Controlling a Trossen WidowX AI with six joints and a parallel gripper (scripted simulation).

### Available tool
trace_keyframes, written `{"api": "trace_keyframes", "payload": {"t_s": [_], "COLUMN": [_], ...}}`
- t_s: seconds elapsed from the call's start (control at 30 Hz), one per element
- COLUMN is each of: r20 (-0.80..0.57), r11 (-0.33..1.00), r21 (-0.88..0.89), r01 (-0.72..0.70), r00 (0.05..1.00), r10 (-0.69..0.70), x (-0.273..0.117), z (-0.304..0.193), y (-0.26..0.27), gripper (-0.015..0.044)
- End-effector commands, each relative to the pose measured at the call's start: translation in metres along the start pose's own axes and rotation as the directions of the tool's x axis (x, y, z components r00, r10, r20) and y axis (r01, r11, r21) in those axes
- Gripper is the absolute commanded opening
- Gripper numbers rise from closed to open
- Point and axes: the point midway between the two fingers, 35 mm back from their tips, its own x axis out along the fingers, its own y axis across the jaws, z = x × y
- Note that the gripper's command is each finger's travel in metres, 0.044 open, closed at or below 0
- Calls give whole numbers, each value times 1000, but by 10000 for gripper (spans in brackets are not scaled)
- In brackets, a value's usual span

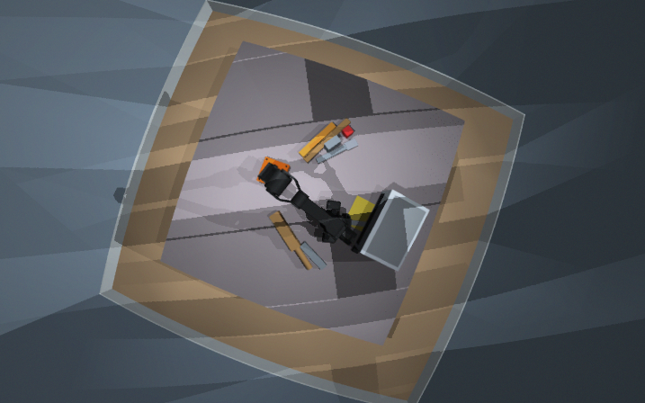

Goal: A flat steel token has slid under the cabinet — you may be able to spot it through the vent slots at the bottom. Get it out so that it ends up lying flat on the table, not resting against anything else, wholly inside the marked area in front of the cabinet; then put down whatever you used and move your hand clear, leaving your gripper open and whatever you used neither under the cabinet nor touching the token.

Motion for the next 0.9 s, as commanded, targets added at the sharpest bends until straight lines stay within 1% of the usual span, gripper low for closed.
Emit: {"api": "trace_keyframes", "payload": {"t_s": [0.0, 0.87], "r20": [-1, -3], "r11": [1000, 1000], "r21": [-1, -1], "r01": [-2, -2], "r00": [1000, 1000], "r10": [2, 2], "x": [1, 1], "z": [-6, -38], "y": [0, -1], "gripper": [0, 0]}}
